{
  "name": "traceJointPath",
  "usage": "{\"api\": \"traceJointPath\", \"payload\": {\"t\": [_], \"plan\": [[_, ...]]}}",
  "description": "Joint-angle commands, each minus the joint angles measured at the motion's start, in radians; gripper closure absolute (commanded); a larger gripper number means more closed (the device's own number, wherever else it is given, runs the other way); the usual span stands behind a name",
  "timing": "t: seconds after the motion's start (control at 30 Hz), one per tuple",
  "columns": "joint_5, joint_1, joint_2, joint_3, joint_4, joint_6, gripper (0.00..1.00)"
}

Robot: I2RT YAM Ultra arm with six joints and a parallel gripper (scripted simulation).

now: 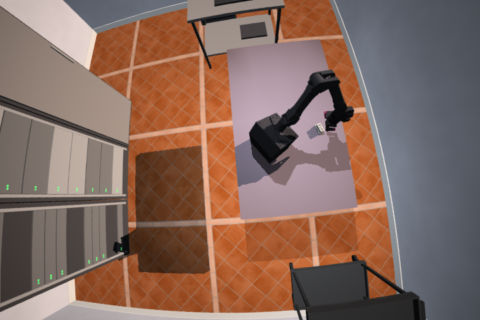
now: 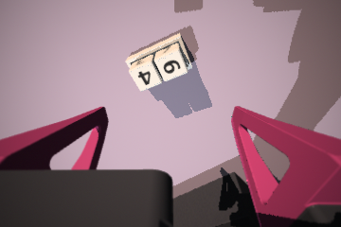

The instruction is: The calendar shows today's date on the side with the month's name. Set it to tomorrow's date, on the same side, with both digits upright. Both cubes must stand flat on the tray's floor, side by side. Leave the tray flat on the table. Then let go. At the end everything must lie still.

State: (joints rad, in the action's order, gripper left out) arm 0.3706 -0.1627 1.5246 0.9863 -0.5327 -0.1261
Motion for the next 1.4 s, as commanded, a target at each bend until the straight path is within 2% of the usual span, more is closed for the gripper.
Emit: {"api": "traceJointPath", "payload": {"t": [0.0, 0.2, 0.33, 0.43, 0.47, 0.87, 0.9, 0.93, 1.03, 1.07, 1.37], "plan": [[-0.012, 0.001, 0.022, 0.015, 0.024, 0.186, 0.0], [-0.014, 0.013, 0.032, -0.008, 0.037, 0.37, 0.0], [-0.016, 0.008, 0.04, -0.022, 0.05, 0.543, 0.0], [-0.016, 0.008, 0.04, -0.022, 0.05, 0.547, 0.0], [-0.016, 0.017, 0.045, 0.019, 0.057, 0.635, 0.0], [-0.019, 0.029, 0.066, -0.03, 0.087, 1.054, 0.0], [-0.019, 0.029, 0.066, -0.03, 0.087, 1.056, 0.0], [-0.02, 0.019, 0.07, -0.032, 0.093, 1.133, 0.0], [-0.02, 0.019, 0.07, -0.032, 0.093, 1.134, 0.0], [-0.02, 0.025, 0.073, 0.01, 0.099, 1.21, 0.0], [-0.024, 0.036, 0.089, -0.027, 0.122, 1.536, 0.0]]}}
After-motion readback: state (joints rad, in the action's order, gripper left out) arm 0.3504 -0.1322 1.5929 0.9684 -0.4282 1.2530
